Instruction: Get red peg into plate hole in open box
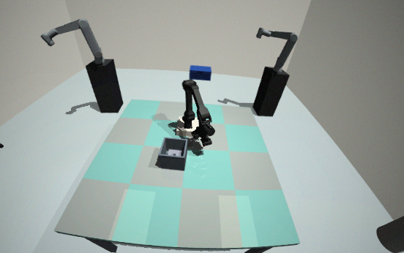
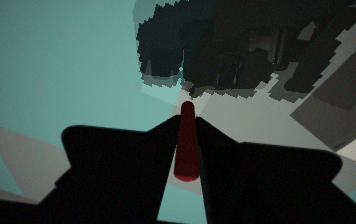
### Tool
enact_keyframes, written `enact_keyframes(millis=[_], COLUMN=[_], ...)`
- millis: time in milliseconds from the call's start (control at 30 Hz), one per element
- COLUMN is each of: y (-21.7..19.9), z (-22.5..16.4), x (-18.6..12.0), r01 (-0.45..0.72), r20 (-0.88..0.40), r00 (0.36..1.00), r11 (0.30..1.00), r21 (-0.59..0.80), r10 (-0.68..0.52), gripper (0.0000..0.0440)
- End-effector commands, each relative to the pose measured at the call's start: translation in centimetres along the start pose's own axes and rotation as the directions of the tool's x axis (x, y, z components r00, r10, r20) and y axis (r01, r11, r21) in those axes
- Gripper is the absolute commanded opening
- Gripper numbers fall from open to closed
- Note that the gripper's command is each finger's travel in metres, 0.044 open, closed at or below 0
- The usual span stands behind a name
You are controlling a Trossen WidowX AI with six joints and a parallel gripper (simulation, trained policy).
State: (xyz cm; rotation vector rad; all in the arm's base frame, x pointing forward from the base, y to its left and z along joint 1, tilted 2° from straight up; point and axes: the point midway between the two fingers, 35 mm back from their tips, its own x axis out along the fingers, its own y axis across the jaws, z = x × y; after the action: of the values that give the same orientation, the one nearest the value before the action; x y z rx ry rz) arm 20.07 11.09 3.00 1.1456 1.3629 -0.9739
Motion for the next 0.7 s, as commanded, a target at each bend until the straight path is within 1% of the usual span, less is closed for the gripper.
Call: enact_keyframes(millis=[0, 333, 667], y=[1.0, 2.8, 4.0], z=[-0.2, 0.2, 2.4], x=[-1.7, -6.0, -10.9], r01=[-0.053, -0.160, -0.245], r20=[-0.021, -0.033, 0.013], r00=[0.998, 0.987, 0.969], r11=[0.999, 0.987, 0.968], r21=[0.006, -0.014, -0.052], r10=[0.053, 0.160, 0.246], gripper=[0.0000, 0.0000, 0.0000])
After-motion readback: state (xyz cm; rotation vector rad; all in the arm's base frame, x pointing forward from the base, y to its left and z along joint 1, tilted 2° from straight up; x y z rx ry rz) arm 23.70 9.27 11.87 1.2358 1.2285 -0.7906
